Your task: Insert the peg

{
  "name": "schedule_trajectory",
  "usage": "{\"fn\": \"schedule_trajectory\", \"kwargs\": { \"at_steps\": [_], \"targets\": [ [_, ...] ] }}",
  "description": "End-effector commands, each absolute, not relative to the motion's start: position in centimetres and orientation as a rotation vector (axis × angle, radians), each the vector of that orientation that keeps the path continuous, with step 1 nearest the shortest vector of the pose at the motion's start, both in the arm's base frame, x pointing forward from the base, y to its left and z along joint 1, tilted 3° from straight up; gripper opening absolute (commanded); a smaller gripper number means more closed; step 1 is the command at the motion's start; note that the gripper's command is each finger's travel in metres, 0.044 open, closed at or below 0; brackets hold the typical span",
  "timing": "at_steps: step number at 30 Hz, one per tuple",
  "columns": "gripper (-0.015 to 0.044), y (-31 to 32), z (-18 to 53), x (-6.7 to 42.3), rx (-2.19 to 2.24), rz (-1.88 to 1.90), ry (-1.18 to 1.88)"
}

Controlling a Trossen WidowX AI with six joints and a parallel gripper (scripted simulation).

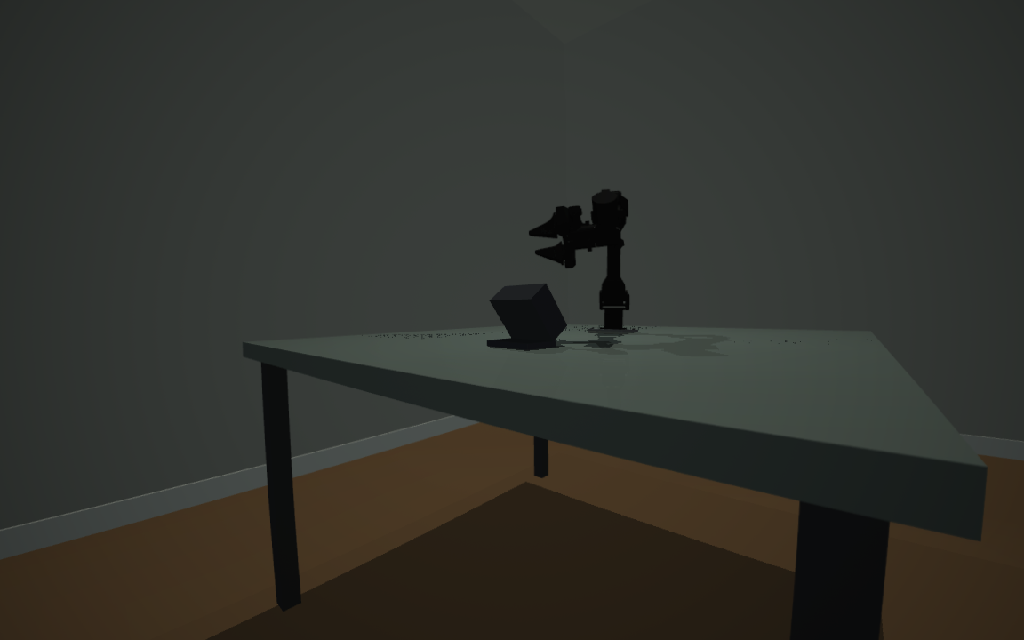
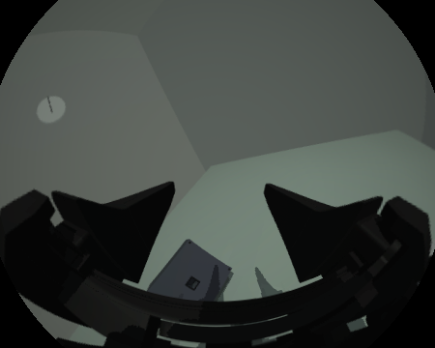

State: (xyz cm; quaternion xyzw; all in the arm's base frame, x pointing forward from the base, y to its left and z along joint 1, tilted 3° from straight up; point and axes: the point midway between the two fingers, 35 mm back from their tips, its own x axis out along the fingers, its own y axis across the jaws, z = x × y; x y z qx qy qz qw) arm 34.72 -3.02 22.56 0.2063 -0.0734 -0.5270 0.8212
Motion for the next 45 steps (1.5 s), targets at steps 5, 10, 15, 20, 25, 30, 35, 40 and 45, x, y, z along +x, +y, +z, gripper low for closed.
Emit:
{"fn": "schedule_trajectory", "kwargs": {
  "at_steps": [5,10,15,20,25,30,35,40,45],
  "targets": [
    [0.0440,-4.1,21.8,35.3,0.395,-1.131,-0.058],
    [0.0440,-5.7,20.6,35.8,0.338,-1.139,0.085],
    [0.0440,-7.2,19.4,36.1,0.291,-1.141,0.230],
    [0.0440,-8.7,18.2,36.1,0.254,-1.135,0.375],
    [0.0440,-10.0,17.0,35.9,0.228,-1.121,0.520],
    [0.0440,-11.3,15.8,35.4,0.214,-1.098,0.663],
    [0.0440,-12.4,14.8,34.8,0.211,-1.067,0.800],
    [0.0440,-13.4,13.9,34.0,0.220,-1.027,0.932],
    [0.0440,-14.3,13.1,33.0,0.245,-0.989,1.044]
  ]
}}
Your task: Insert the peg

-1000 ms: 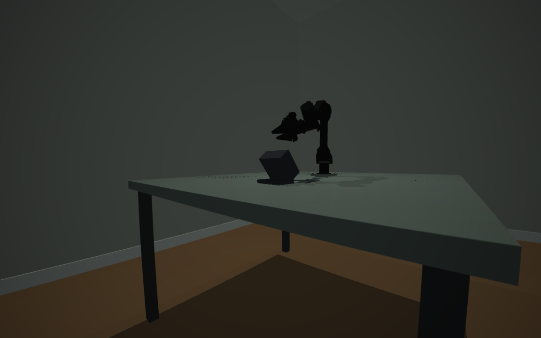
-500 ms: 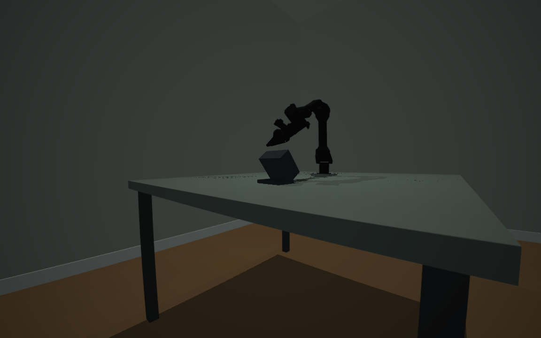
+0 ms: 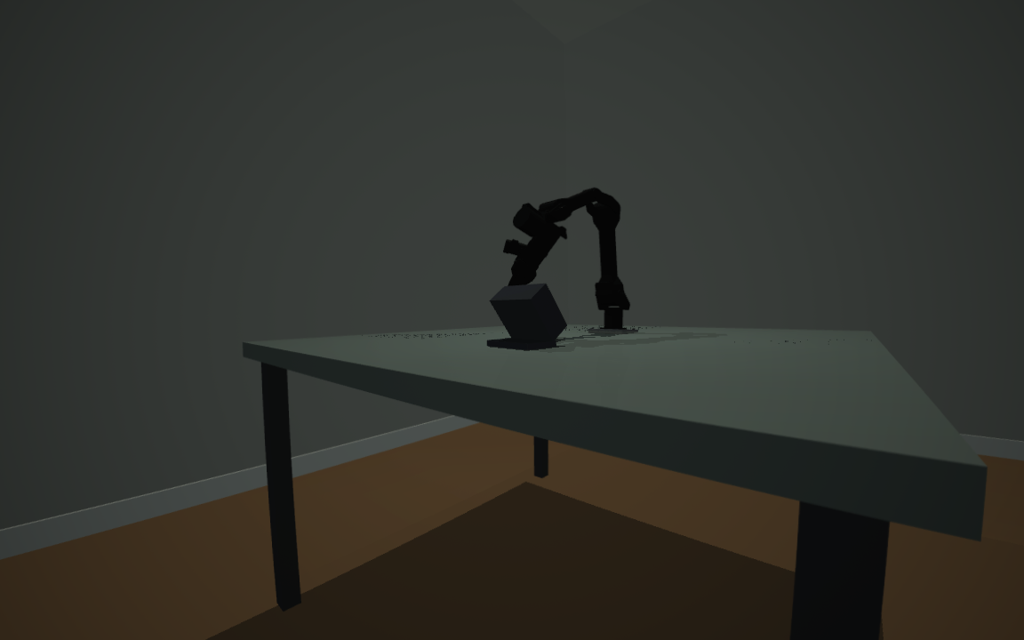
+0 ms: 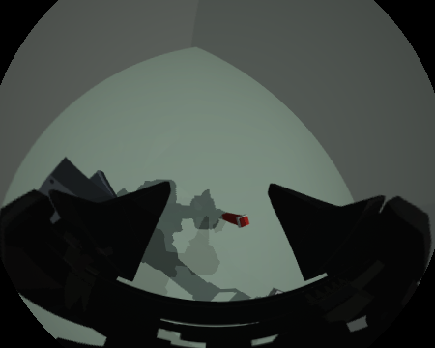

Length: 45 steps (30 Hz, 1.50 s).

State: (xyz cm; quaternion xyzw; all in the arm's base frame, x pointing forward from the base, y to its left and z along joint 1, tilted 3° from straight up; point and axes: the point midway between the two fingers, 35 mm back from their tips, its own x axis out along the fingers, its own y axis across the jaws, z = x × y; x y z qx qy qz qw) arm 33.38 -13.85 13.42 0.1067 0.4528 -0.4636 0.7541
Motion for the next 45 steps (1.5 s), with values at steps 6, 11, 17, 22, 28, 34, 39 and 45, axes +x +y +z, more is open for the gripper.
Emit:
{"fn": "schedule_trajectory", "kwargs": {
  "at_steps": [6,11,17,22,28,34,39,45],
  "targets": [
    [0.0440,-15.1,12.3,31.7,0.285,-0.928,1.173],
    [0.0440,-15.5,11.8,30.7,0.331,-0.854,1.282],
    [0.0440,-15.7,11.5,29.4,0.403,-0.754,1.394],
    [0.0440,-15.8,11.5,28.5,0.474,-0.663,1.469],
    [0.0440,-15.7,11.6,27.7,0.545,-0.577,1.519],
    [0.0440,-15.7,11.4,27.7,0.545,-0.577,1.519],
    [0.0440,-15.8,10.6,27.8,0.545,-0.577,1.519],
    [0.0440,-15.8,9.6,27.8,0.545,-0.577,1.519]
  ]
}}
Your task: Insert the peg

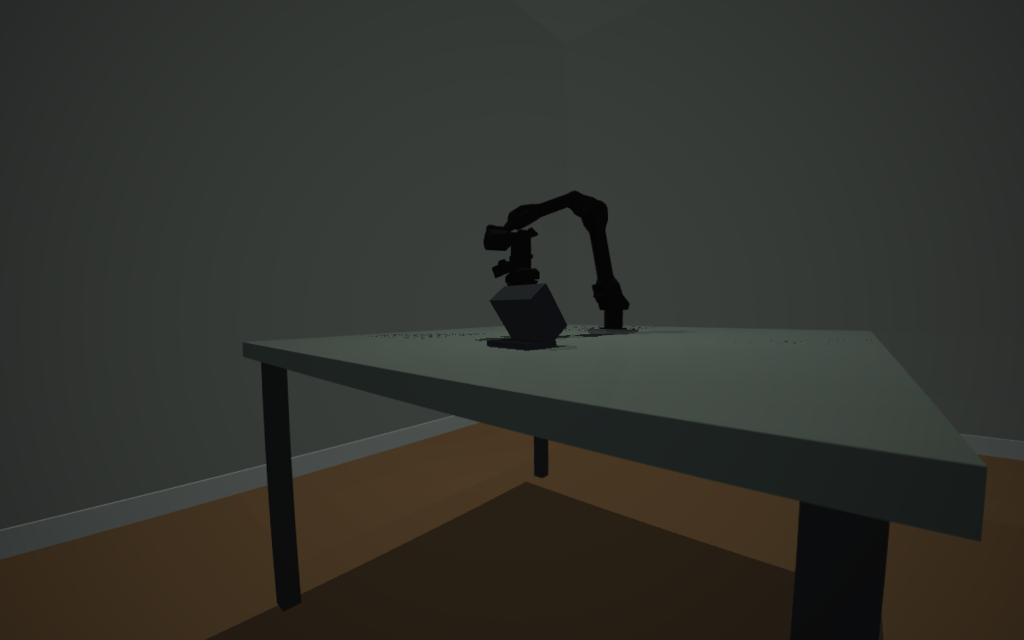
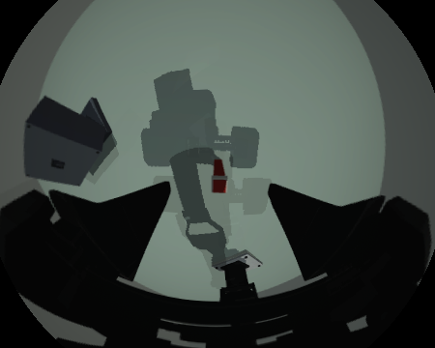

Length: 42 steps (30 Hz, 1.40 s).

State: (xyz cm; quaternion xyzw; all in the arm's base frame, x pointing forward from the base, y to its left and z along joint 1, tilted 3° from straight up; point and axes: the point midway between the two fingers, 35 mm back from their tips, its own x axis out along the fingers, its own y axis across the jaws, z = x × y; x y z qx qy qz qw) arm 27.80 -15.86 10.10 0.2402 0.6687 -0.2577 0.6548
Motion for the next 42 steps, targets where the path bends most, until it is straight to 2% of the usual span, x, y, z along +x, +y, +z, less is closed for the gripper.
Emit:
{"fn": "schedule_trajectory", "kwargs": {
  "at_steps": [1,28,42],
  "targets": [
    [0.0440,-15.8,9.4,27.8,0.545,-0.577,1.519],
    [0.0440,-15.8,5.3,27.5,0.545,-0.577,1.519],
    [0.0072,-15.8,5.6,27.6,0.545,-0.584,1.518]
  ]
}}
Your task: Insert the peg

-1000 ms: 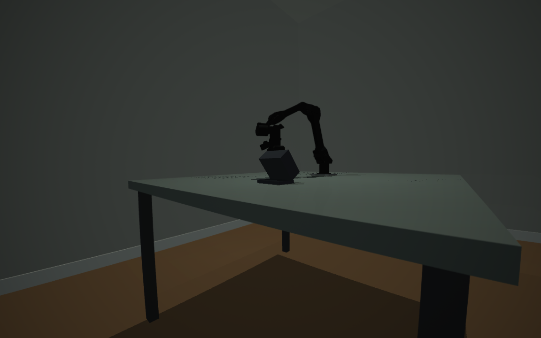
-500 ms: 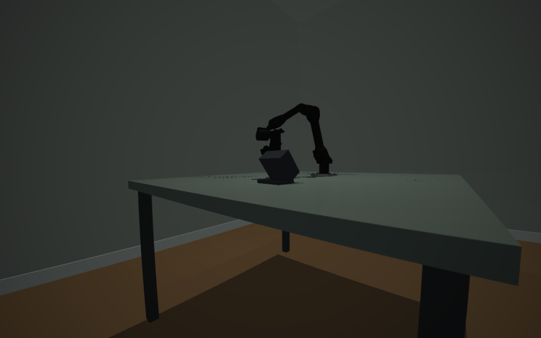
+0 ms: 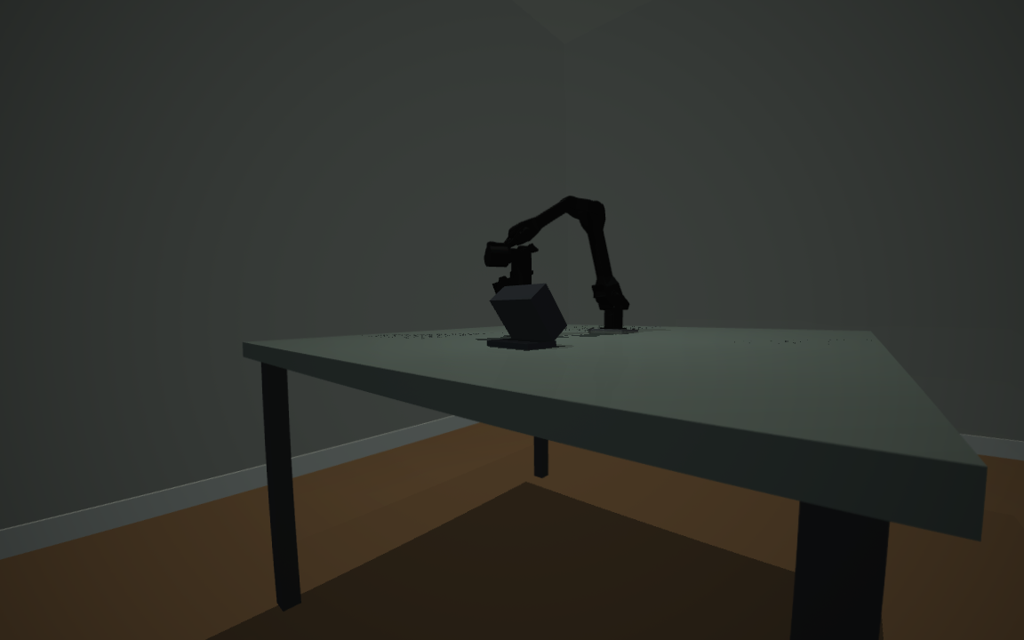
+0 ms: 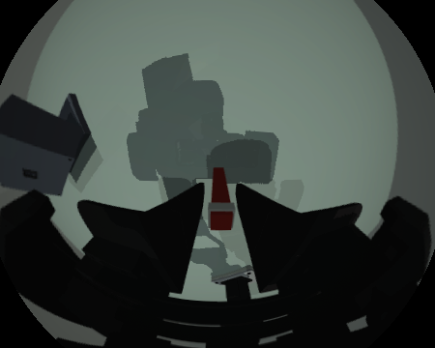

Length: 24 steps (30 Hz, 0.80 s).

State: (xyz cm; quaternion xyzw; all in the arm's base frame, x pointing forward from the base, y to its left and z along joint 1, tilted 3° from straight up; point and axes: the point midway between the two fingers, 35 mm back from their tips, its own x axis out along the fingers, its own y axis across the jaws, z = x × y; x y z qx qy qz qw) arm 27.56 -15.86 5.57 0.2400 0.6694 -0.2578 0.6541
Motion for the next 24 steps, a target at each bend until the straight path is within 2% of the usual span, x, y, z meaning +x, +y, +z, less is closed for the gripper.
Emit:
{"fn": "schedule_trajectory", "kwargs": {
  "at_steps": [1,8,24],
  "targets": [
    [0.0046,-15.8,5.6,27.6,0.545,-0.584,1.518],
    [0.0000,-15.8,5.6,27.6,0.545,-0.584,1.518],
    [0.0000,-16.0,10.5,28.0,0.545,-0.580,1.519]
  ]
}}
